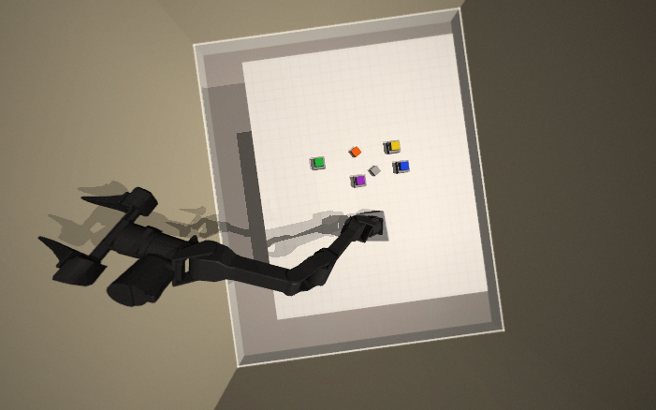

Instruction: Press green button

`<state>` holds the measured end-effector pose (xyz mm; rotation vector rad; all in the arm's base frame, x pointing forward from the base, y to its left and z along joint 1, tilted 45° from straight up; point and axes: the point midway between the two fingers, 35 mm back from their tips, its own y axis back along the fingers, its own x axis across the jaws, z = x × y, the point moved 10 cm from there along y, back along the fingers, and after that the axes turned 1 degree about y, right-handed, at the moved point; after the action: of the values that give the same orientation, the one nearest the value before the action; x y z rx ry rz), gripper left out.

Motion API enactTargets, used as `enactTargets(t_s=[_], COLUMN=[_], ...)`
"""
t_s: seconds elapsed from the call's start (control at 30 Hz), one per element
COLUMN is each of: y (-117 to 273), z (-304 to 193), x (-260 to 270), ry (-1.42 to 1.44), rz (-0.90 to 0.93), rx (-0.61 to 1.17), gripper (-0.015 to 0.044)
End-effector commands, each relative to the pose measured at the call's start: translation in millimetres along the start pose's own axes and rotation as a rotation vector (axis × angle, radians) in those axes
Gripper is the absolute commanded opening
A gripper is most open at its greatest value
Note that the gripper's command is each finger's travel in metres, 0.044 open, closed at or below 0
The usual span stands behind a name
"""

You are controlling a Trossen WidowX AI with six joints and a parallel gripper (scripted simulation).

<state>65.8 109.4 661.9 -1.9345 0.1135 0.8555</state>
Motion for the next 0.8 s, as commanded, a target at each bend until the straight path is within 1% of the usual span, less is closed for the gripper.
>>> enactTargets(t_s=[0.0, 0.23, 0.43, 0.6, 0.77], y=[-11, -12, 6, 33, 74], z=[21, 37, 36, 28, 12], x=[52, 137, 211, 270, 321], ry=[-0.089, -0.286, -0.513, -0.746, -1.029], rz=[0.186, 0.533, 0.874, 1.175, 1.481], rx=[-0.111, -0.195, -0.160, -0.035, 0.207], gripper=[0.0400, 0.0400, 0.0400, 0.0400, 0.0400])
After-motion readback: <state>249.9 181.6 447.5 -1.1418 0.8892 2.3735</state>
